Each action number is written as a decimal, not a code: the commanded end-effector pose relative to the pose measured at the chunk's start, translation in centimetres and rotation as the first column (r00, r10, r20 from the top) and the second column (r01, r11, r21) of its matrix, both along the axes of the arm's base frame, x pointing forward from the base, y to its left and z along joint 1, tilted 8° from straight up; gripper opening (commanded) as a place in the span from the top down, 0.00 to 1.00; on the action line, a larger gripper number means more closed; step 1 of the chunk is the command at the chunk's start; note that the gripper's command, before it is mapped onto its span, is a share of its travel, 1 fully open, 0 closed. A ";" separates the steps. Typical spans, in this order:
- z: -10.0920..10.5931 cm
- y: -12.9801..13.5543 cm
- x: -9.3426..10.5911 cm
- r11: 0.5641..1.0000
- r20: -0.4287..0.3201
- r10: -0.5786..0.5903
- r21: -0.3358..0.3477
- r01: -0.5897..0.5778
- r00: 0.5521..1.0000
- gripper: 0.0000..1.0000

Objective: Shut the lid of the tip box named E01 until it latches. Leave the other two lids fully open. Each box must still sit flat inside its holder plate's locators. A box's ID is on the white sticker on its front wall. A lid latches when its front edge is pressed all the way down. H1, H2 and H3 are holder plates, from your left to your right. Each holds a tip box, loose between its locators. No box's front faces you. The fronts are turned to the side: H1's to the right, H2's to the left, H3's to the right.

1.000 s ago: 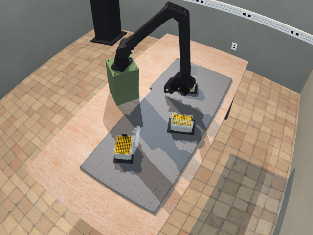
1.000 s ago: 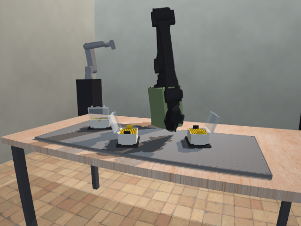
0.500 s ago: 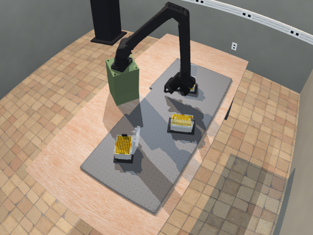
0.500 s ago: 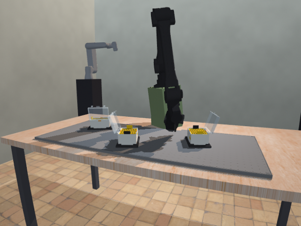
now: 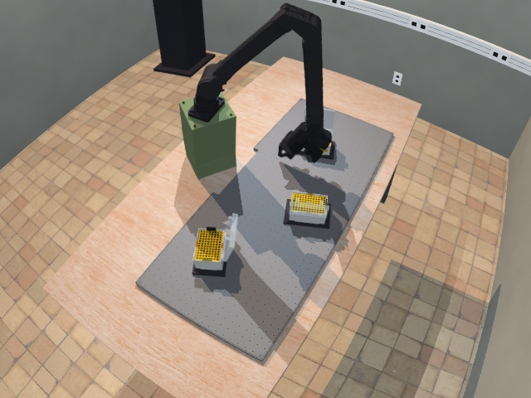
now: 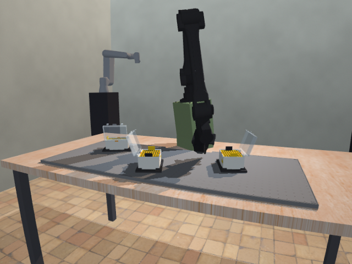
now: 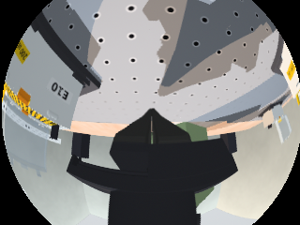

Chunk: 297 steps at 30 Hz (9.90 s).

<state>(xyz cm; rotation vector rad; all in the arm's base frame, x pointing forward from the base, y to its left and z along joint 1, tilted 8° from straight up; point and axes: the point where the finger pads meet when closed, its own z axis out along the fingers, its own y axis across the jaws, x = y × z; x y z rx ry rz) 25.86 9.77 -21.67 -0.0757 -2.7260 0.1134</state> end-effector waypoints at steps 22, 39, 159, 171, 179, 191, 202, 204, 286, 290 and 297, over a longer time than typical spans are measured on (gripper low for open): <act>-0.4 -0.3 0.5 1.000 0.011 -0.003 0.007 0.003 1.000 1.00; -0.4 -0.3 0.5 1.000 0.011 -0.003 0.007 0.003 1.000 1.00; 17.6 -3.1 3.5 0.977 -0.005 -0.213 0.024 0.213 0.977 1.00; 17.6 -3.1 3.5 0.977 -0.005 -0.214 0.023 0.214 0.977 1.00; 17.6 -3.1 3.5 0.977 -0.005 -0.214 0.023 0.214 0.977 1.00; 18.5 -6.5 7.4 1.000 0.008 -0.005 0.004 0.005 1.000 1.00; 19.2 -10.3 9.9 0.957 -0.024 0.287 -0.027 -0.288 0.958 1.00; 19.3 -10.8 10.3 0.936 -0.033 0.350 -0.032 -0.351 0.936 1.00; 3.7 -12.2 11.7 0.842 -0.052 0.535 -0.049 -0.537 0.843 1.00; 2.2 -12.4 11.8 0.842 -0.054 0.535 -0.048 -0.537 0.843 1.00; 3.0 -12.3 13.0 0.842 -0.021 0.535 -0.065 -0.535 0.845 1.00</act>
